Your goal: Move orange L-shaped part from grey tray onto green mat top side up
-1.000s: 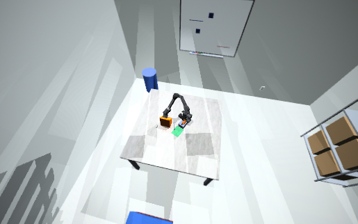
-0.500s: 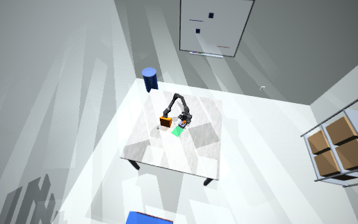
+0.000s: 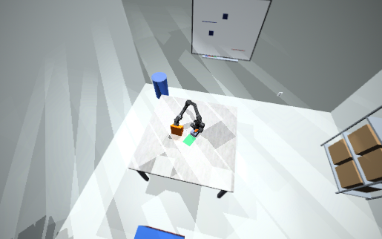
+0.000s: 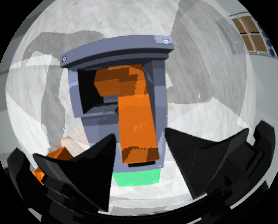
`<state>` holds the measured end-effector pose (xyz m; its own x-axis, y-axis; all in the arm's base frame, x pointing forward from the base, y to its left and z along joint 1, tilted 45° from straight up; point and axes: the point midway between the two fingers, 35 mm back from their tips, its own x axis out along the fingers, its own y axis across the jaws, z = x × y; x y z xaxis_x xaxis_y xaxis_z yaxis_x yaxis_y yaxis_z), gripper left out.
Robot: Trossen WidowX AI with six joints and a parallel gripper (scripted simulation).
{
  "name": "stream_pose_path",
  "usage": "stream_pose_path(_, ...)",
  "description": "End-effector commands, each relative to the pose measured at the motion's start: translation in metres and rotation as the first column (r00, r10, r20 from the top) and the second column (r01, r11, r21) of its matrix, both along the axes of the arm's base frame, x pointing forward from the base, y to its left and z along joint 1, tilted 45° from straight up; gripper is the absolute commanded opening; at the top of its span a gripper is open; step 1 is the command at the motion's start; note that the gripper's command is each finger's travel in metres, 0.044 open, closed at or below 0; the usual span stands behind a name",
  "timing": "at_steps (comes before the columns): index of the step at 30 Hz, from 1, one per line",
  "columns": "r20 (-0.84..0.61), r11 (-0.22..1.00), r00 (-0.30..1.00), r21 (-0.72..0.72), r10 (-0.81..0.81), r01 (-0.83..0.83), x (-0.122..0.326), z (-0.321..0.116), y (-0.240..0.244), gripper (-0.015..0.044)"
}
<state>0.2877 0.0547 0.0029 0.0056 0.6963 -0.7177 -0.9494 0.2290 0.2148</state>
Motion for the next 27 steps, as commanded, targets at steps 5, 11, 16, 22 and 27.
stream_pose_path(5,0.002,1.000,1.000,0.000,0.000,0.000,0.0003,0.0006,-0.0006,0.0148)
stream_pose_path(11,0.002,1.000,1.000,0.000,0.000,0.000,0.0003,0.0006,-0.0006,0.0108)
stream_pose_path(16,0.002,1.000,1.000,0.000,0.000,0.000,0.0003,0.0006,-0.0006,0.0000)
stream_pose_path(22,0.001,1.000,1.000,0.000,0.000,0.000,0.0002,0.0017,-0.0017,0.0000)
stream_pose_path(27,0.000,1.000,1.000,0.001,0.000,0.000,0.0000,0.0066,-0.0064,0.0000)
